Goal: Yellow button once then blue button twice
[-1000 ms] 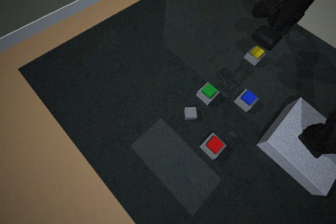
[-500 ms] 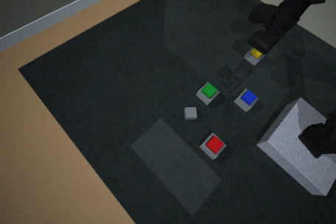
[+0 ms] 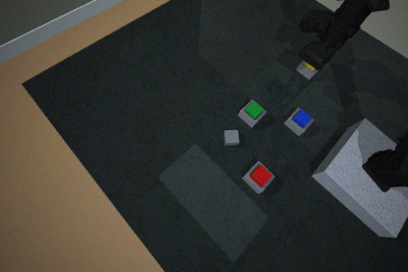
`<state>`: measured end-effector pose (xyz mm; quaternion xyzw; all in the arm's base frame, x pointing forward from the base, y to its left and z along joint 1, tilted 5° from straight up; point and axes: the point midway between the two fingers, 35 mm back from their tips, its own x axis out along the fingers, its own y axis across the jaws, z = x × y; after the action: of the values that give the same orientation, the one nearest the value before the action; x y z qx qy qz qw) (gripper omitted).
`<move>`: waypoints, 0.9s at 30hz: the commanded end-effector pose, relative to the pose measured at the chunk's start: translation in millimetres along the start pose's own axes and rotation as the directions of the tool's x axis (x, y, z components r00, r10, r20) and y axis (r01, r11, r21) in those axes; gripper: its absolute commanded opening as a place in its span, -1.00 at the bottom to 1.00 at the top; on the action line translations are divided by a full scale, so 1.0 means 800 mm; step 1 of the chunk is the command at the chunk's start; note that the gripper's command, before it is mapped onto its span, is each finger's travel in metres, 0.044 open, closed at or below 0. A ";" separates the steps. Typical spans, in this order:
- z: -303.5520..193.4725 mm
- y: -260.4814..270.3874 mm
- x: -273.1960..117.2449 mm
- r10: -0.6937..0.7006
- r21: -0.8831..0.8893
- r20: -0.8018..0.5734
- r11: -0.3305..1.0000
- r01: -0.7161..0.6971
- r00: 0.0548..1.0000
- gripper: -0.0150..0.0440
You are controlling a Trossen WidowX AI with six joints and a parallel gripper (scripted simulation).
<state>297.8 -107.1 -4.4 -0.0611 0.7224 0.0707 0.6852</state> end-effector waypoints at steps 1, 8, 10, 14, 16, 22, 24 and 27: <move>0.000 0.001 0.002 0.007 0.002 -0.001 1.000 -0.007 1.000 -0.42; 0.000 0.001 0.002 0.007 0.002 -0.001 1.000 -0.007 1.000 -0.42; 0.000 0.001 0.002 0.007 0.002 -0.001 1.000 -0.007 1.000 -0.42; 0.000 0.000 -0.012 0.002 0.001 -0.001 1.000 -0.002 1.000 -0.42; 0.000 0.001 -0.036 0.007 0.002 -0.001 1.000 -0.007 1.000 -0.42; 0.001 0.000 -0.052 0.007 0.002 -0.001 1.000 -0.007 1.000 -0.42; 0.002 0.000 -0.088 0.007 0.002 -0.001 1.000 -0.007 1.000 -0.42; 0.000 0.000 -0.117 0.007 0.002 -0.001 1.000 -0.007 1.000 -0.42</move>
<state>300.5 -107.8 59.0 -0.0579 0.7294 0.0743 0.6776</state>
